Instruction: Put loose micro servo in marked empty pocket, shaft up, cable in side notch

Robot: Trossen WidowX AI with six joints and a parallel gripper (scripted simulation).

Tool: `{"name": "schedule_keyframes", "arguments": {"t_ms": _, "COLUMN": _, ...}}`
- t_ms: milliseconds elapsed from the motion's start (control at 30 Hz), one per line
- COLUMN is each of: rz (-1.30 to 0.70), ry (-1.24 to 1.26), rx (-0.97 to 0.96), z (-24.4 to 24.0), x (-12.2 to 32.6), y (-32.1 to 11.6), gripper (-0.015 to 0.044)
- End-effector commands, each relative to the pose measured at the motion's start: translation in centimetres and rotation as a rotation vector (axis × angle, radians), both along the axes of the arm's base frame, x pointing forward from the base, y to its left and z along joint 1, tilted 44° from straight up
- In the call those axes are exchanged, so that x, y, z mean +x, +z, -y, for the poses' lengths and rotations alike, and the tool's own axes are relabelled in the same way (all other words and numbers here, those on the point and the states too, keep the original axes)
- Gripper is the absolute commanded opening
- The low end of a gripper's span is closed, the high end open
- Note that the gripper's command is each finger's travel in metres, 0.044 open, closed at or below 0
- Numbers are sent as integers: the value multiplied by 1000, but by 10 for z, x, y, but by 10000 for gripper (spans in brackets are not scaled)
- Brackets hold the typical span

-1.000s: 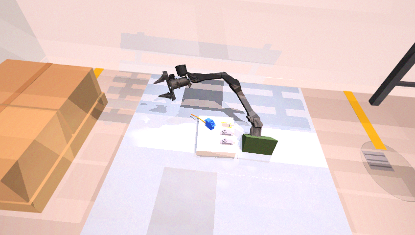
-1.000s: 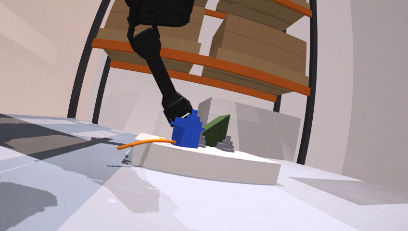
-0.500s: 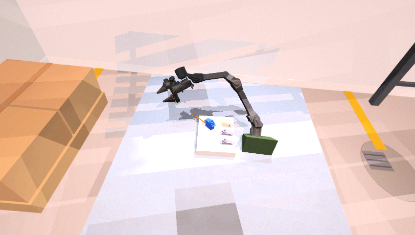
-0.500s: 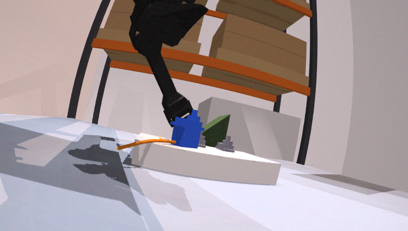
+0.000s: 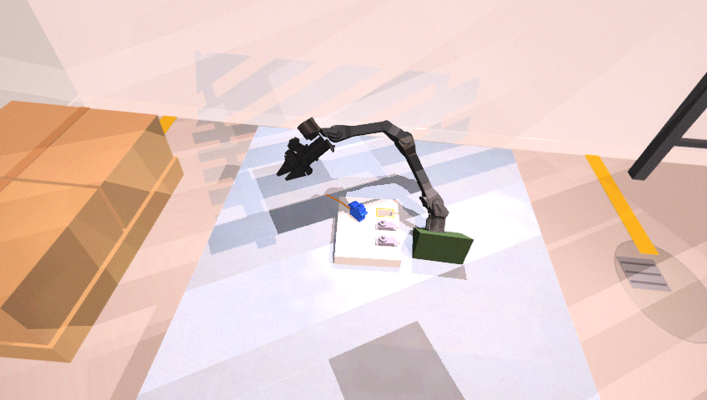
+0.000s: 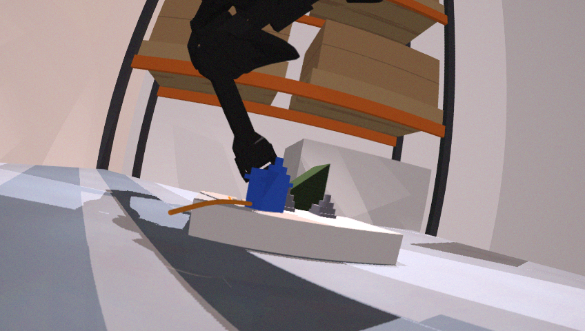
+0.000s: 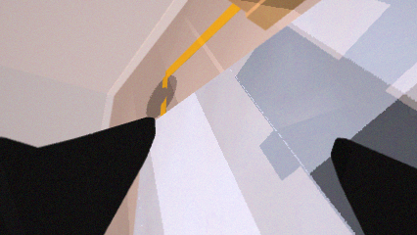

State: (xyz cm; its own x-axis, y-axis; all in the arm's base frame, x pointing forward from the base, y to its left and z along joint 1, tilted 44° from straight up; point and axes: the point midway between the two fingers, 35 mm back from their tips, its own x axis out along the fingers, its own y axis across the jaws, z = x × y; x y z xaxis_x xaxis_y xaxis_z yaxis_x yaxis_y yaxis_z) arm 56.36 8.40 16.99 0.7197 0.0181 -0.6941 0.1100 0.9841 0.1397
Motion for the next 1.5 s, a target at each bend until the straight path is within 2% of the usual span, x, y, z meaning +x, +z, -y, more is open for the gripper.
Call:
{"name": "schedule_keyframes", "arguments": {"t_ms": 0, "rz": -31, "ry": 52, "rx": -81, "z": -2, "x": -9, "y": -3, "gripper": 440}}
{"name": "schedule_keyframes", "arguments": {"t_ms": 733, "rz": -303, "ry": 445, "rx": -558, "z": 1, "x": -68, "y": -40, "gripper": 440}}
{"name": "schedule_keyframes", "arguments": {"t_ms": 1467, "rz": -603, "ry": 951, "rx": -954, "z": 11, "x": -132, "y": -61, "gripper": 440}}
